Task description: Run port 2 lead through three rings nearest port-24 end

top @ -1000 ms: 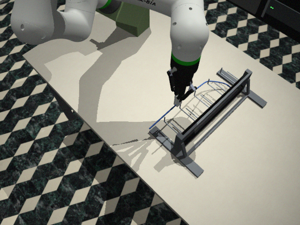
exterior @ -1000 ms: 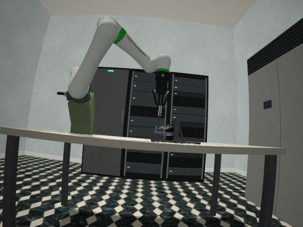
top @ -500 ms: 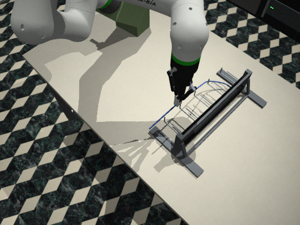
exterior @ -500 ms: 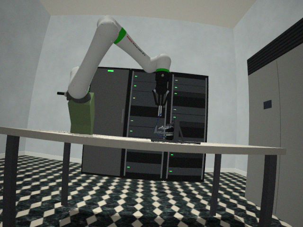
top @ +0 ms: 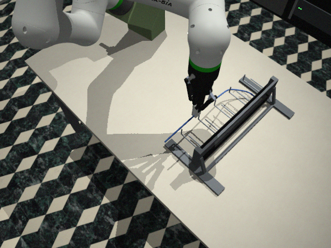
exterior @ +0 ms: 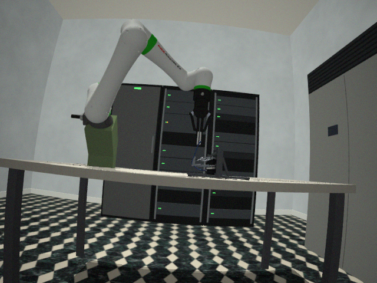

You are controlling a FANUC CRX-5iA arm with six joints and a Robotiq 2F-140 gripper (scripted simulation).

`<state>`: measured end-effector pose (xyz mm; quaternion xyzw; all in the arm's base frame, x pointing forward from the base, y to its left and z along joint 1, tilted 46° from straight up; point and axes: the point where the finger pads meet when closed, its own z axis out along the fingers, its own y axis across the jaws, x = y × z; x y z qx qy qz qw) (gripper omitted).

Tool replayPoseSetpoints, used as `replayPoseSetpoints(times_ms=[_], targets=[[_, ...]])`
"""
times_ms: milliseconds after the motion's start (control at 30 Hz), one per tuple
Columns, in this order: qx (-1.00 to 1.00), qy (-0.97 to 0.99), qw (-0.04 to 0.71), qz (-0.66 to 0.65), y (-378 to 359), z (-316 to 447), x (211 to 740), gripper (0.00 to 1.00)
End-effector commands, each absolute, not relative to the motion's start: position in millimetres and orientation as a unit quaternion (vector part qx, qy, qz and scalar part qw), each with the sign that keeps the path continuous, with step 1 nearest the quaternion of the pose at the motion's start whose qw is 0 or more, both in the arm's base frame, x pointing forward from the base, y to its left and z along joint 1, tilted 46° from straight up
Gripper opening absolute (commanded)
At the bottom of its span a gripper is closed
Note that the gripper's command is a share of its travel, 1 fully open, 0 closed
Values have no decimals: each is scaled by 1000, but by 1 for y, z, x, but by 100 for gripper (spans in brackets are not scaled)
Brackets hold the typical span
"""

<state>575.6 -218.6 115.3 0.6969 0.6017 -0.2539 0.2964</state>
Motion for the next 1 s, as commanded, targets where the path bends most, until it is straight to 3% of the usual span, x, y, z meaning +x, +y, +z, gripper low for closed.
replayPoseSetpoints(times_ms=[0,967], targets=[[696,600,299,-255,-220,119,576,0],[696,600,299,-255,-226,113,576,0]])
